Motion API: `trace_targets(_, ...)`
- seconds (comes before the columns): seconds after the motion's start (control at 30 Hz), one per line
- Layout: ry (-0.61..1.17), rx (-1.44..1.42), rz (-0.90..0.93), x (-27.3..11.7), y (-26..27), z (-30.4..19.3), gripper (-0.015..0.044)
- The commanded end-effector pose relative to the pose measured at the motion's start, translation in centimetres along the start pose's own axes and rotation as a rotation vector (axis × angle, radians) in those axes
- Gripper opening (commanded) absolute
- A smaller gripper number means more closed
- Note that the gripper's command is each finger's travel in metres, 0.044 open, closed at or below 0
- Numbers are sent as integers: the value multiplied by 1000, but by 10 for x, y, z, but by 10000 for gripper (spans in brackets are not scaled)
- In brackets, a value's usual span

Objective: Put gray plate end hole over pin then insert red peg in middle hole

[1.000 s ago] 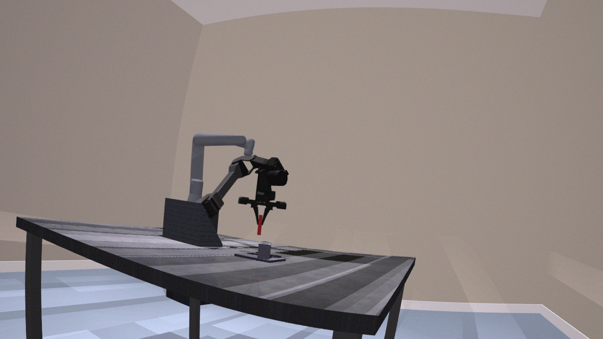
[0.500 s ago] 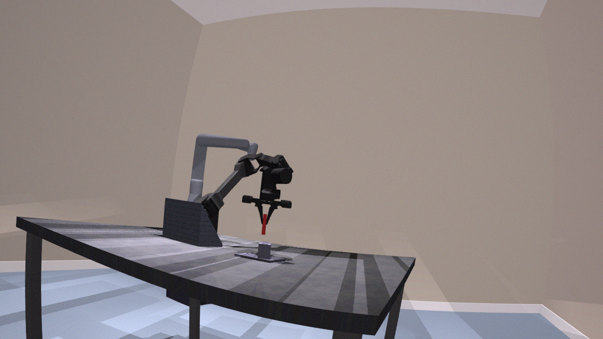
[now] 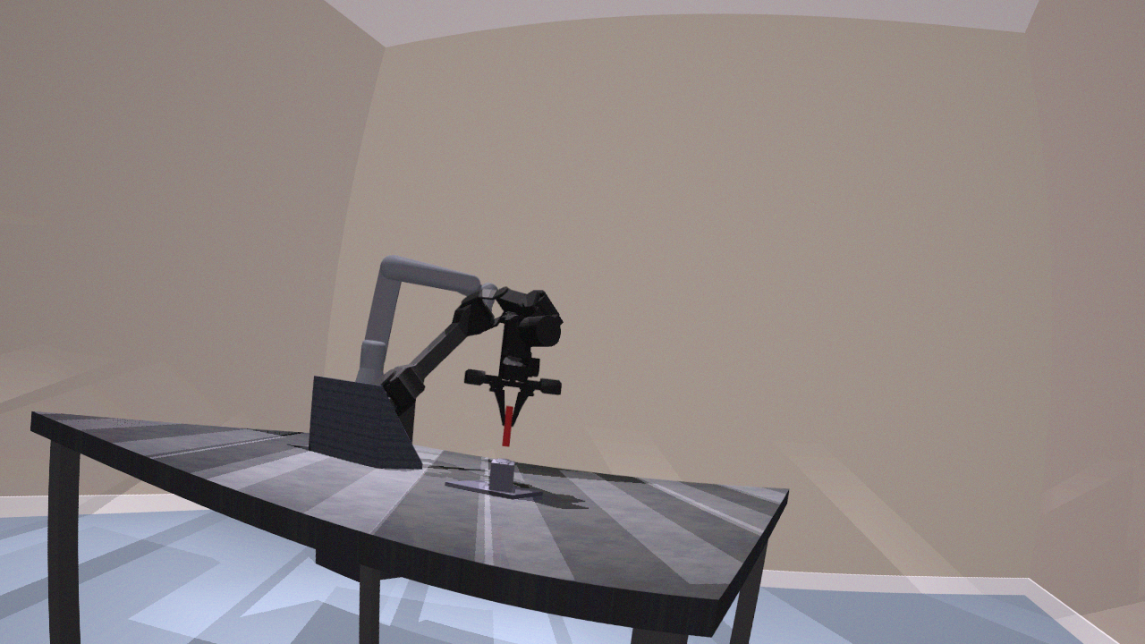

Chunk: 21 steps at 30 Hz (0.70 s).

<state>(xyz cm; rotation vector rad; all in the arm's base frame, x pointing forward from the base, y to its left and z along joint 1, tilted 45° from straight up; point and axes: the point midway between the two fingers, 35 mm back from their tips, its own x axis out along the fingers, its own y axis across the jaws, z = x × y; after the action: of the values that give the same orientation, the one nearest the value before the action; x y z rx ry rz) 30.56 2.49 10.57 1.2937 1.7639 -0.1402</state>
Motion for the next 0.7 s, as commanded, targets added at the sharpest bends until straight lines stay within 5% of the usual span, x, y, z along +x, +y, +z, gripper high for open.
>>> trace_targets(0.0, -6, -2, 2, -1, 2, 16, 0)
trace_targets(0.67, -7, -15, 1, 1, 1, 78, 0)
